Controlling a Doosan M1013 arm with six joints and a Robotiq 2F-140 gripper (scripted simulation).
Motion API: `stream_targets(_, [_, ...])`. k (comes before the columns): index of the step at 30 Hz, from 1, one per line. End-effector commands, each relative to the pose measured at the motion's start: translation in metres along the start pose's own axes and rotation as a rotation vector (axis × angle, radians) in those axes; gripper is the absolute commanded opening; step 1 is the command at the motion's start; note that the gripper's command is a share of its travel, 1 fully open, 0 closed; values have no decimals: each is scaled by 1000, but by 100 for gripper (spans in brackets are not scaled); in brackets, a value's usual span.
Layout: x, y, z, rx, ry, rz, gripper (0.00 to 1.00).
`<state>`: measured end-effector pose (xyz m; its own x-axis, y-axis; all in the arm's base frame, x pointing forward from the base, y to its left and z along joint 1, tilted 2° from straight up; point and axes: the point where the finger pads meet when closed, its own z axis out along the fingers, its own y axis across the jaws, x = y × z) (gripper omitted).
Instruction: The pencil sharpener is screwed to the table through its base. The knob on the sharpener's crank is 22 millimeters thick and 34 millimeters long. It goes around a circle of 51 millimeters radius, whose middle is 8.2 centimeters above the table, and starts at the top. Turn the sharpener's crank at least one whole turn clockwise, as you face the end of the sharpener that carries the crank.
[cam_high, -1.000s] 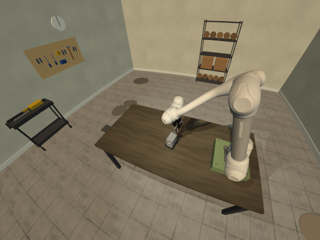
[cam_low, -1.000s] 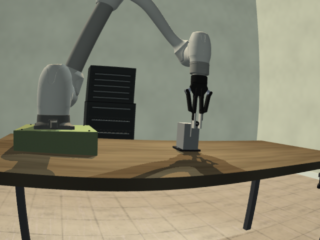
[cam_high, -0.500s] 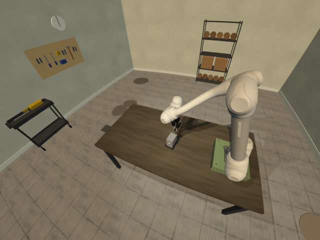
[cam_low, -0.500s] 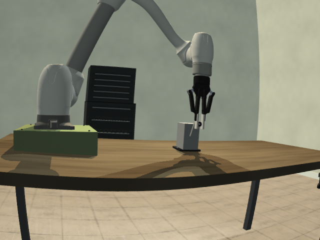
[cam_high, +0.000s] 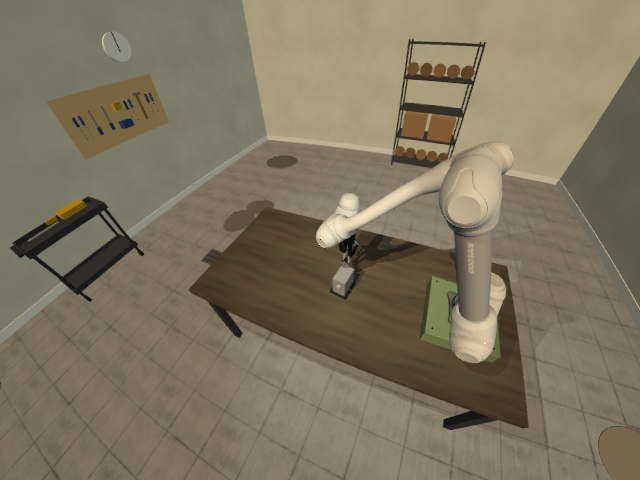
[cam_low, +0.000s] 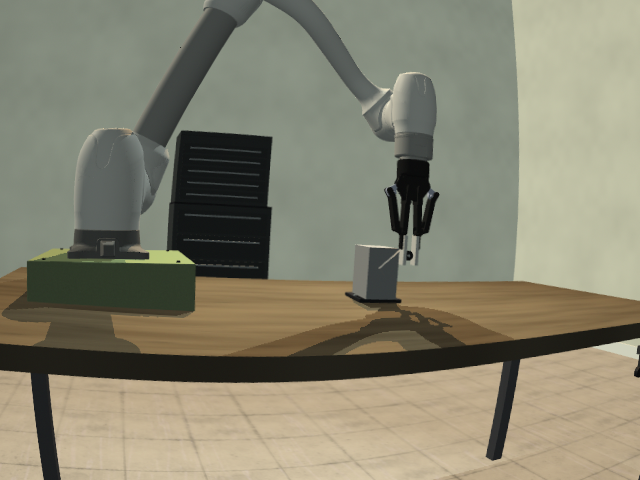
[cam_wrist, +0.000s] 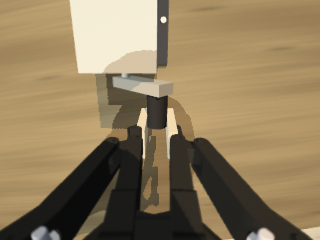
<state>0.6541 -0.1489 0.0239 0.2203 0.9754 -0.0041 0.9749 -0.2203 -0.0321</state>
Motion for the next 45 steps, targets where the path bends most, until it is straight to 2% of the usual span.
stream_targets(1, [0, 2, 2, 0, 0, 0, 0])
stream_targets(14, [0, 12, 25, 0, 0, 0, 0])
stream_targets(22, [0, 13, 32, 0, 0, 0, 0])
stream_targets(45, [0, 13, 34, 0, 0, 0, 0])
